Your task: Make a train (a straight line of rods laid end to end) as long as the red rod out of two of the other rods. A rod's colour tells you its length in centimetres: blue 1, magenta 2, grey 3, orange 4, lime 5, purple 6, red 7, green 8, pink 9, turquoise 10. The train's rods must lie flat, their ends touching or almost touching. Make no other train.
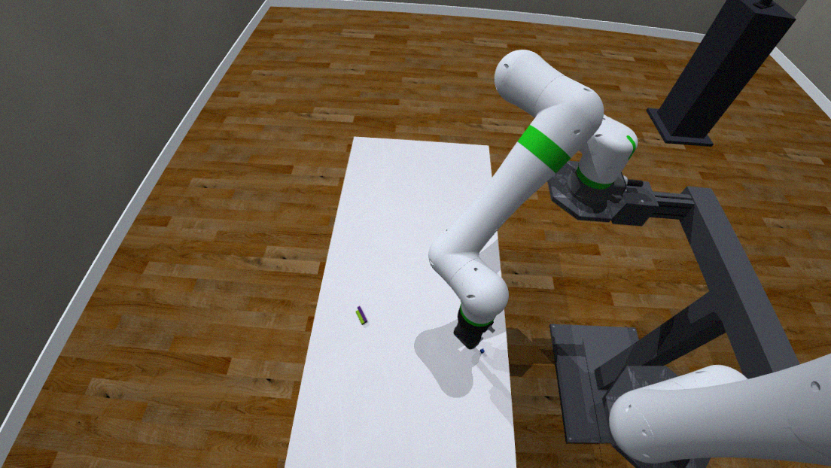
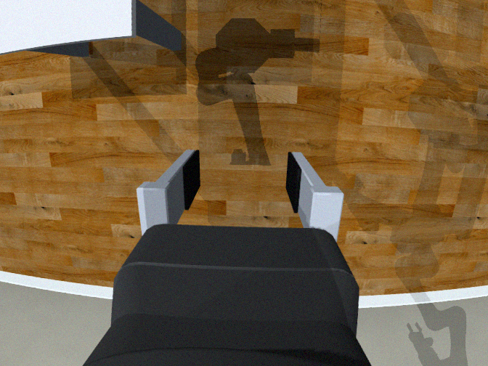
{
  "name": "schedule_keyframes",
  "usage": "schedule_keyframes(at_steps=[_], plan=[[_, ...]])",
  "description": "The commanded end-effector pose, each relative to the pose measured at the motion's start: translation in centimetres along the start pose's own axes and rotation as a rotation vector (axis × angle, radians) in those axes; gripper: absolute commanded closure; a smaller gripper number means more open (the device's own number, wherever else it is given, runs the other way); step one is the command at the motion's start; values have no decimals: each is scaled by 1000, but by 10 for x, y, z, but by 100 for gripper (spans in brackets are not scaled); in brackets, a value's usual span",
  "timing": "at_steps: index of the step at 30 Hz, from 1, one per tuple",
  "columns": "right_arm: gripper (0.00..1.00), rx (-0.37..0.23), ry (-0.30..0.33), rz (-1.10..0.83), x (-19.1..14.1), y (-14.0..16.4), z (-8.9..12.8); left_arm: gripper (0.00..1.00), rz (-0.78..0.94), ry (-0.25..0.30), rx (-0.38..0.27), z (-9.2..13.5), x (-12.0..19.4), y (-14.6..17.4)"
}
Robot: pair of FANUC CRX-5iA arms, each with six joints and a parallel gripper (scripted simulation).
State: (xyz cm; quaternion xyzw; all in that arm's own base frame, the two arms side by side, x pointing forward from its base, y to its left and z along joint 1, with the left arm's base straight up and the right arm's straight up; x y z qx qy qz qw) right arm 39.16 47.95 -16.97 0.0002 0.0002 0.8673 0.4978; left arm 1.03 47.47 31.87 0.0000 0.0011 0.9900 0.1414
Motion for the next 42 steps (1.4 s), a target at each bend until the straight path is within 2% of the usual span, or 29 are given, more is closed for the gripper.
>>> schedule_keyframes(at_steps=[1, 5, 8, 14, 18, 19, 42], plan=[[0, -2, -1, 0, 0, -1, 1, 0, 0, 0, -2, 1, 0, 0], [0, -2, -1, -26, 3, 2, 2, 0, 0, 0, -2, 1, 0, 0], [0, -2, -1, -183, 23, 20, 5, 0, 0, 0, -2, 1, 0, 0], [0, -1, -1, -327, 39, 37, 8, 0, 0, 0, -2, 1, 0, 0], [0, -1, -1, -331, 40, 37, 8, 0, 0, 0, -2, 1, 0, 0], [46, -1, -1, -331, 40, 37, 8, 0, 0, 0, -2, 1, 0, 0], [46, -1, -1, -331, 40, 37, 8, 0, 0, 0, -2, 1, 0, 0]])
Point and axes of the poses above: on each arm, the point where the finger pads meet when closed, its own z axis back along the fingers, its own x axis across the jaws, y = z × x, the point moved 3 cm from there along z, back along the fingers, and after that the axes turned 15 degrees about -z, right-handed, at the moved point
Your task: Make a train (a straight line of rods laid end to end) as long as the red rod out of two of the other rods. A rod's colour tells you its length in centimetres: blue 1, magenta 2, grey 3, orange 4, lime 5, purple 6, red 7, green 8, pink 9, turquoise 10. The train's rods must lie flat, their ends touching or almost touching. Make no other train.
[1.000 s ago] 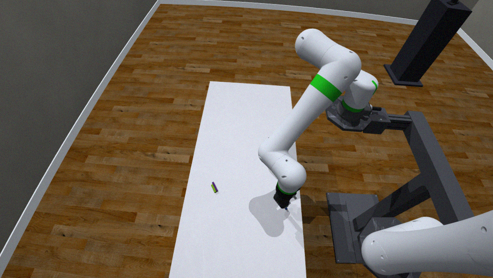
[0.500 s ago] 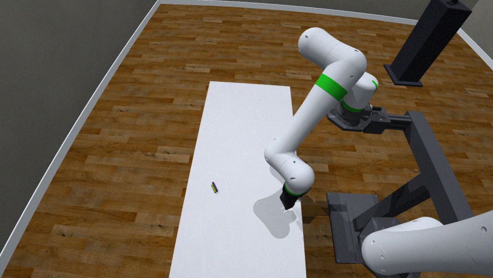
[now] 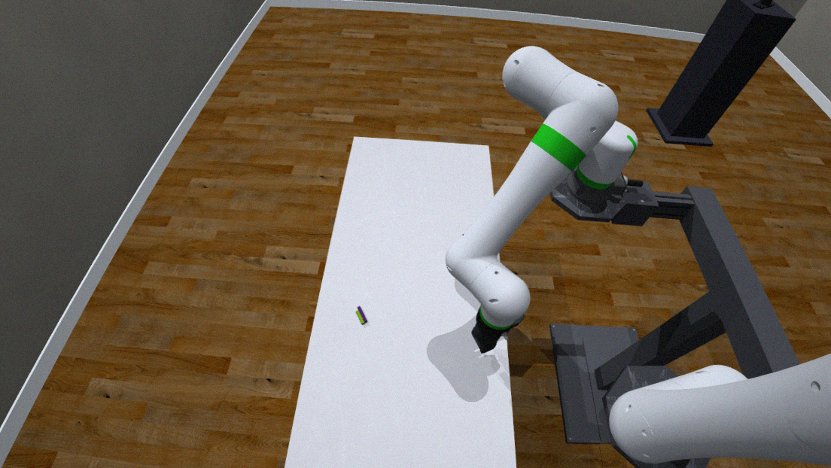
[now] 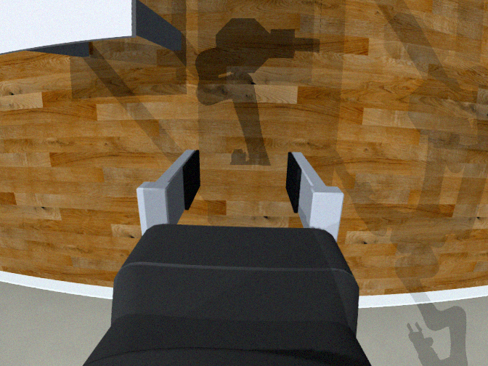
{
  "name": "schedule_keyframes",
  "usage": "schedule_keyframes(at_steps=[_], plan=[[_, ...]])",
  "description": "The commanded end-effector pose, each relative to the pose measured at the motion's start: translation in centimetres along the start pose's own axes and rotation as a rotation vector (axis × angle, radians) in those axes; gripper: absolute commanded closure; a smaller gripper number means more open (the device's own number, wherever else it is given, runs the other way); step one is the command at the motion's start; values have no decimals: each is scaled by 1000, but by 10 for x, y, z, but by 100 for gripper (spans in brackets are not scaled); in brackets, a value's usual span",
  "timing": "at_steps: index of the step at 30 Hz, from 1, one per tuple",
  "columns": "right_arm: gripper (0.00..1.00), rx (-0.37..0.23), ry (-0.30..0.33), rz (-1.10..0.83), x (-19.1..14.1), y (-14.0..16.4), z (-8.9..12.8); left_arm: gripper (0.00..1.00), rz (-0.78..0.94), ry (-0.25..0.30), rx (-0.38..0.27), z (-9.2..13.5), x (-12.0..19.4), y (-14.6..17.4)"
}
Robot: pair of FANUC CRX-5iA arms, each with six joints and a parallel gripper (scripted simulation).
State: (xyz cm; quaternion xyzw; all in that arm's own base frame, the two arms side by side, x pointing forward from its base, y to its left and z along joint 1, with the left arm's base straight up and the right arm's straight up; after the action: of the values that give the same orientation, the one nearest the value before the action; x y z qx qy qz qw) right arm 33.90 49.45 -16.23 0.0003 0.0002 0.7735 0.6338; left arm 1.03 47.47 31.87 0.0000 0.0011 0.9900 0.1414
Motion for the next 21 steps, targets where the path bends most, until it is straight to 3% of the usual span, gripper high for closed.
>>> schedule_keyframes(at_steps=[1, 21], plan=[[46, -1, -1, 0, 1, -1, 1, 0, 0, 0, -2, 1, 0, 0], [46, -2, -1, -1, 1, 0, -13, 0, 0, 0, -2, 1, 0, 0]])
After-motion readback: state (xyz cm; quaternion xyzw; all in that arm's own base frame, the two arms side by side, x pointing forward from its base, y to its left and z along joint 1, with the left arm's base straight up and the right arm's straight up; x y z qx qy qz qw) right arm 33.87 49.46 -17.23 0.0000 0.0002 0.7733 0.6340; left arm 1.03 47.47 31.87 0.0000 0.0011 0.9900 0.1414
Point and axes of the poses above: on each arm, the point where the finger pads meet when closed, its own z axis back along the fingers, its own x axis across the jaws, y = z × x, the point moved 3 cm from there along z, back along the fingers, and after that the axes turned 15 degrees about -z, right-handed, at the moved point
